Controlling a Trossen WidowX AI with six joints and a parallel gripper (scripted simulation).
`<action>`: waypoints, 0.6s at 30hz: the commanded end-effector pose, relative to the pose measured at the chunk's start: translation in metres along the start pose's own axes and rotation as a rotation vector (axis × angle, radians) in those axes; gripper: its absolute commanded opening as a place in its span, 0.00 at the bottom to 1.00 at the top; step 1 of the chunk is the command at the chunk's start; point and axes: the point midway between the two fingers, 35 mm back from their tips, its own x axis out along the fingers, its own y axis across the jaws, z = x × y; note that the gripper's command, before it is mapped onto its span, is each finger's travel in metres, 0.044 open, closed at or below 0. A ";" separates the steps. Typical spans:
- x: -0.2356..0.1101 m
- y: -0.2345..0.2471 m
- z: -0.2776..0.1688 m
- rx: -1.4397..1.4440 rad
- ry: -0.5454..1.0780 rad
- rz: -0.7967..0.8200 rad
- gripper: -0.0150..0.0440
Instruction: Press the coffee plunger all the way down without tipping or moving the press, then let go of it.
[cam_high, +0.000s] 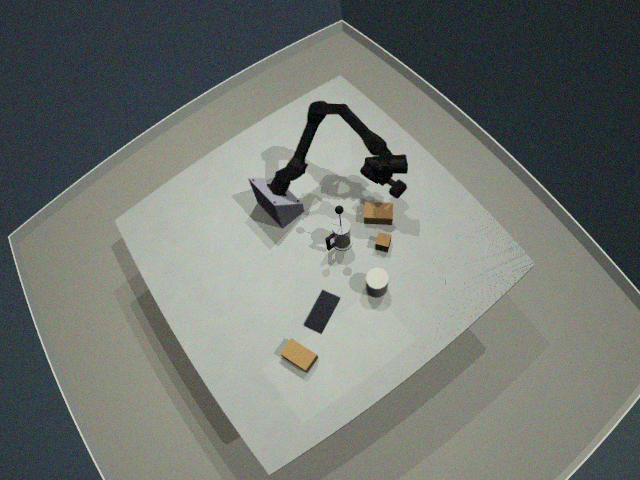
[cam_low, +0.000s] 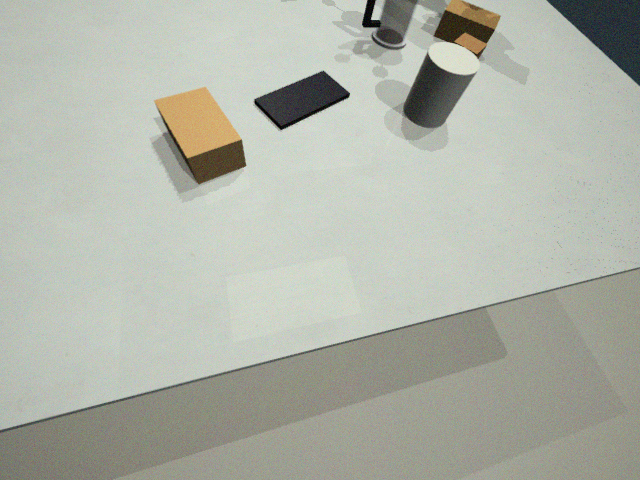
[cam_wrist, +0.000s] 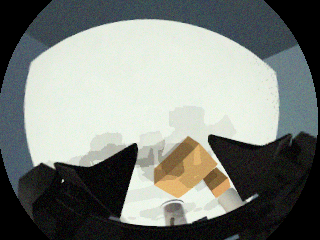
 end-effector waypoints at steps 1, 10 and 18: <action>-0.039 -0.024 -0.047 0.169 0.019 -0.081 1.00; -0.128 -0.036 -0.123 0.531 -0.055 -0.261 1.00; -0.204 -0.022 -0.178 0.813 -0.150 -0.477 1.00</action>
